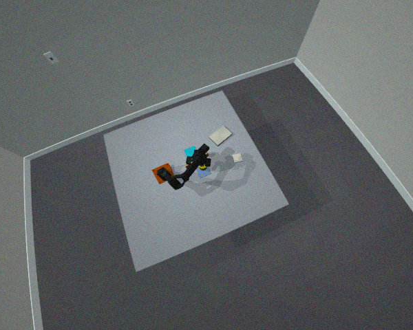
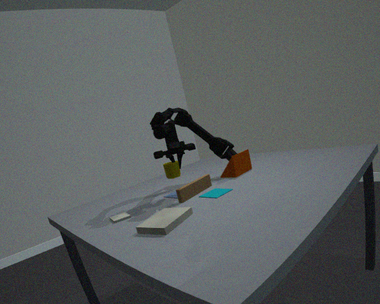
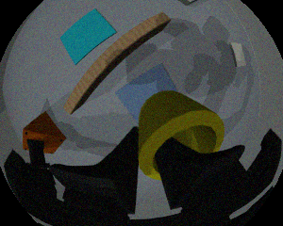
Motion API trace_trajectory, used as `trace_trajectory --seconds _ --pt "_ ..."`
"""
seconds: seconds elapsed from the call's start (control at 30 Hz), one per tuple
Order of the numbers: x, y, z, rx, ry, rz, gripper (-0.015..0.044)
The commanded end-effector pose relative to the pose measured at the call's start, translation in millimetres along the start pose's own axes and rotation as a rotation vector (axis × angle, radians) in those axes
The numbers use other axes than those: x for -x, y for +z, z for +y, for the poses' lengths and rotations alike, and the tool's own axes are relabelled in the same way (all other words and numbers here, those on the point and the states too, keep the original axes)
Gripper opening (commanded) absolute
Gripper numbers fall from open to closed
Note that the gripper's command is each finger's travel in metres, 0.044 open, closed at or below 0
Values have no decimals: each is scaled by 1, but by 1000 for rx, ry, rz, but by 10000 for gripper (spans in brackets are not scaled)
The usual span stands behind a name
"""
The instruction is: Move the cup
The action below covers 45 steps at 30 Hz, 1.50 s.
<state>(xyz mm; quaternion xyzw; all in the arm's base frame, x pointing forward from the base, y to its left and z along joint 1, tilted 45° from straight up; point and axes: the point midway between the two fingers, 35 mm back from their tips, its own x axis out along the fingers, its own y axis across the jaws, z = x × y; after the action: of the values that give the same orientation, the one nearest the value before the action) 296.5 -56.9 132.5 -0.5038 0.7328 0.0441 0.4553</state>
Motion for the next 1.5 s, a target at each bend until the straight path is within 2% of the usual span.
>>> trace_trajectory --seconds 0.0,1.47 --pt "0 0 0 2 0 0 0" --pt "9 93 77 1 10 -2 0"
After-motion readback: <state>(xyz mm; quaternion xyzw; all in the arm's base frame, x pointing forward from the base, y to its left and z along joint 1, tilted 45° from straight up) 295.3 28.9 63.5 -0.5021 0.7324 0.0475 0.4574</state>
